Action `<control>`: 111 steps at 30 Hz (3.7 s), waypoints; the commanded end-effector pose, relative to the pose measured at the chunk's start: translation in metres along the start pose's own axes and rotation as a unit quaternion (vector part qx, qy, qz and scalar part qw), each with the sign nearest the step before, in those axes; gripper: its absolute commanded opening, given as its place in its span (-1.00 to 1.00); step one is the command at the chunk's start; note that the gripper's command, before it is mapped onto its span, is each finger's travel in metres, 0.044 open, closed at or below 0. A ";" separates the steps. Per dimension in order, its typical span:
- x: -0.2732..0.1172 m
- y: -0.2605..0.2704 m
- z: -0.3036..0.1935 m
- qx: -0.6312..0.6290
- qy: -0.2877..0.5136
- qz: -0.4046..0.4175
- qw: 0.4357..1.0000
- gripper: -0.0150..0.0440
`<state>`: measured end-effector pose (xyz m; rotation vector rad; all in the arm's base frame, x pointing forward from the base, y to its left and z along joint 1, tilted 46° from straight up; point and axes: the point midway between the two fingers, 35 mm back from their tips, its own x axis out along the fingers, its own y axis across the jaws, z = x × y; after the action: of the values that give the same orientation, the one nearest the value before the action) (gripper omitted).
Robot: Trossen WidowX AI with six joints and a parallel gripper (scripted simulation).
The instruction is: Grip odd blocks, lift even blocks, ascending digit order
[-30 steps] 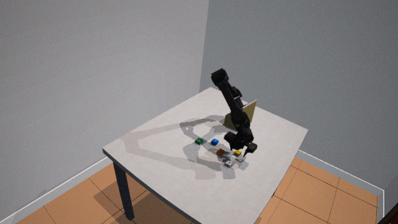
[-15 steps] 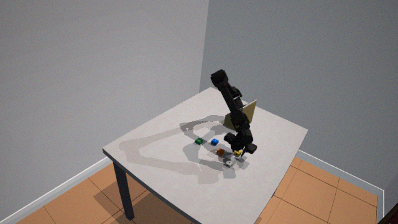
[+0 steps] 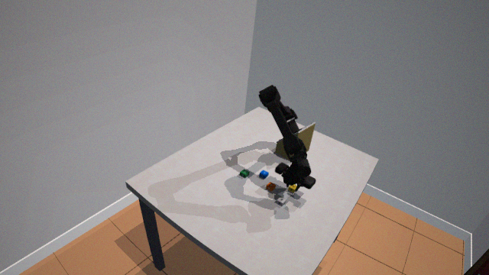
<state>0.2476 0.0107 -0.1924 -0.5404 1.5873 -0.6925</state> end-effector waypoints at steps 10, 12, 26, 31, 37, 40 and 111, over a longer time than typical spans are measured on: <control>0.000 0.000 0.000 -0.003 0.000 -0.001 1.000 -0.08; 0.000 0.000 0.000 -0.003 0.000 -0.001 1.000 -0.08; 0.000 0.000 0.000 -0.003 0.000 -0.001 1.000 0.09; 0.000 0.000 0.000 -0.003 0.000 -0.001 1.000 0.54; -0.002 0.000 0.000 -0.003 0.000 -0.001 1.000 0.86; -0.033 0.000 0.000 -0.003 0.000 0.000 1.000 0.86; -0.007 -0.233 0.050 -0.004 0.000 -0.007 1.000 0.86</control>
<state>0.2896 -0.1524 -0.0224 -0.5489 1.5780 -0.6996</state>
